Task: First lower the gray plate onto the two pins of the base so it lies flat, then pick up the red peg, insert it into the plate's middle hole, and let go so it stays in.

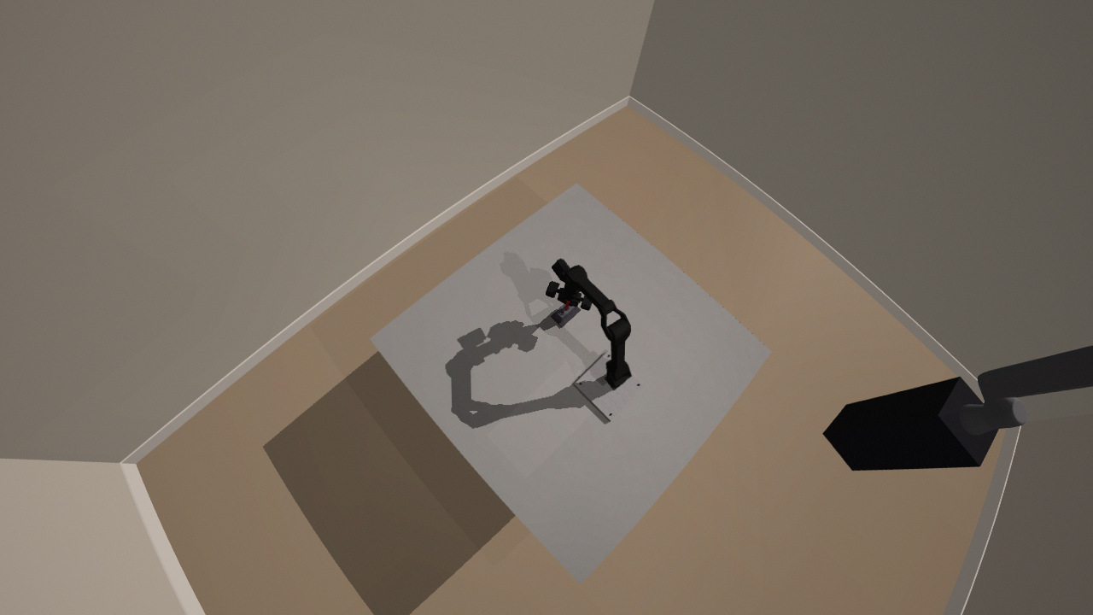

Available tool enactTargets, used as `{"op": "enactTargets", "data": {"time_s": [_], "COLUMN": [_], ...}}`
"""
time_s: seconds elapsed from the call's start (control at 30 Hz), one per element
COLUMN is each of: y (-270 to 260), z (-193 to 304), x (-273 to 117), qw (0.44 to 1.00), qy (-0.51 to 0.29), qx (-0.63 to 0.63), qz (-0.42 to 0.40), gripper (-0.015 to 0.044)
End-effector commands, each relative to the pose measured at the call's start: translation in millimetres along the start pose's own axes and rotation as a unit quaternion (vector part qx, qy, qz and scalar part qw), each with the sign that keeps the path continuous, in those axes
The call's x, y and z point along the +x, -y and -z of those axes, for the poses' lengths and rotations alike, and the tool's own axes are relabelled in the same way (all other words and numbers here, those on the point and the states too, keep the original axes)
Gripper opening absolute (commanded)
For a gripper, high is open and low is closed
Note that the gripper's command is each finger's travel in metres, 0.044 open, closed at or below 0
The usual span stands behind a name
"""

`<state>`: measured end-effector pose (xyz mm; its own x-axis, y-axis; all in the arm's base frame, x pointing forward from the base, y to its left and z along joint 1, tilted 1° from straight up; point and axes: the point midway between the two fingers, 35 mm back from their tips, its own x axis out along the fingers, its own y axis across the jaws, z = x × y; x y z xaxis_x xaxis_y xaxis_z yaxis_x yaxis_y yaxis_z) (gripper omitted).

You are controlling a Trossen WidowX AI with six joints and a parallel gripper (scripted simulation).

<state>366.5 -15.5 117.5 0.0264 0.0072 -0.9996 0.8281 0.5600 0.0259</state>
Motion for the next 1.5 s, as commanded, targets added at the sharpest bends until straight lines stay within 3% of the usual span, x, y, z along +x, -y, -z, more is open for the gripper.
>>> {"op": "enactTargets", "data": {"time_s": [0.0, 0.5, 0.7, 1.47], "y": [0.0, -0.3, -0.3, 0.5], "z": [-0.1, -0.3, -0.3, -1.0], "x": [1.4, 1.1, 1.1, -8.2], "qw": [1.0, 1.0, 1.0, 1.0], "qy": [0.0, 0.0, 0.0, -0.003], "qx": [0.0, 0.0, 0.0, 0.0], "qz": [0.001, 0.0, 0.0, 0.001], "gripper": [0.0, 0.0, 0.015, 0.015]}}
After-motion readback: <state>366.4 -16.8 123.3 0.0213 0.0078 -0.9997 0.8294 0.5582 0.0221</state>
